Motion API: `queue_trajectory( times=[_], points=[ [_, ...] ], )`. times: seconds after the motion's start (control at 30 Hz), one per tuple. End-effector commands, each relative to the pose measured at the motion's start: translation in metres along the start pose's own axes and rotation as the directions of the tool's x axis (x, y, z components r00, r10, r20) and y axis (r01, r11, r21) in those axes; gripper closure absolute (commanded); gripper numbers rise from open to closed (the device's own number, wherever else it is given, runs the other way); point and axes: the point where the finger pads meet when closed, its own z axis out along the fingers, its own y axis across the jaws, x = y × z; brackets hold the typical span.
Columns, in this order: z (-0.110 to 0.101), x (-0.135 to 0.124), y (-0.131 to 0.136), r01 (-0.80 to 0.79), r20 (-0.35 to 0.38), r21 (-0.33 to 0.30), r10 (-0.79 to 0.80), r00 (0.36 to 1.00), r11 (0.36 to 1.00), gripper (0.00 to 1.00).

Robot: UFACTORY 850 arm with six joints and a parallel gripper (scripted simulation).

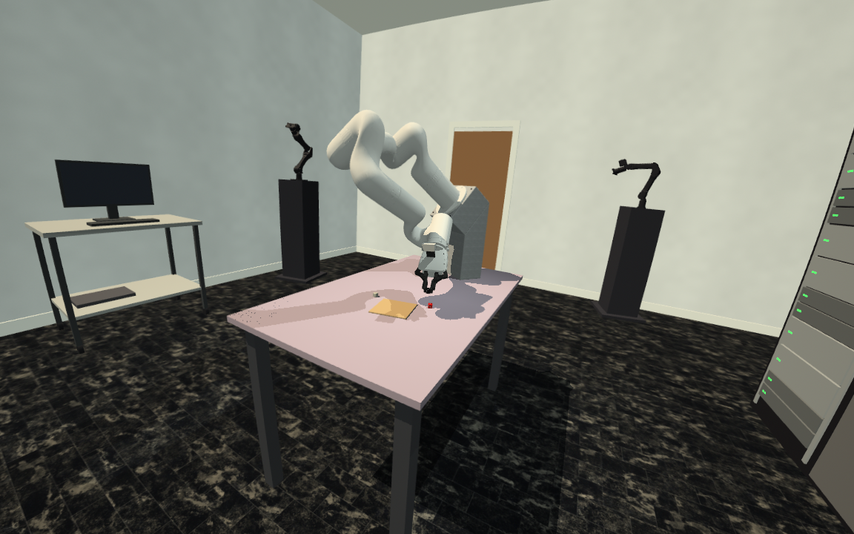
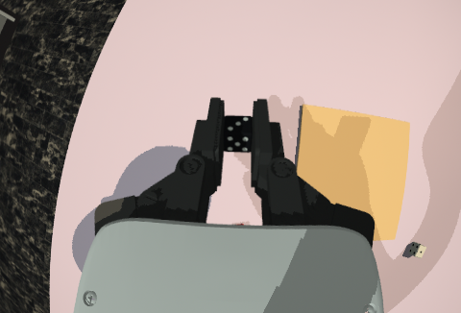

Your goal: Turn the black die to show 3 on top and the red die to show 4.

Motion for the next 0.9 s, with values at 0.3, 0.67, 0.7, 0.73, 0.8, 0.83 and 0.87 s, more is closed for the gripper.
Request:
queue_trajectory(
  times=[0.3,0.67,0.7,0.73,0.8,0.83,0.87],
  points=[
    [0.01,-0.01,0.0,0.003,-0.021,0.001,-0.003,1.0,1.0,0.89],
    [0.033,-0.035,0.0,0.003,-0.021,0.001,-0.003,1.0,1.0,0.89],
    [0.035,-0.038,0.0,0.003,-0.021,0.001,-0.003,1.0,1.0,0.89],
    [0.038,-0.041,0.0,0.003,-0.021,0.001,-0.003,1.0,1.0,0.89],
    [0.042,-0.046,0.0,0.003,-0.021,0.001,-0.003,1.0,1.0,0.89],
    [0.044,-0.048,0.0,0.003,-0.021,0.001,-0.003,1.0,1.0,0.89],
    [0.046,-0.05,0.0,0.003,-0.021,0.001,-0.003,1.0,1.0,0.89]
  ],
)
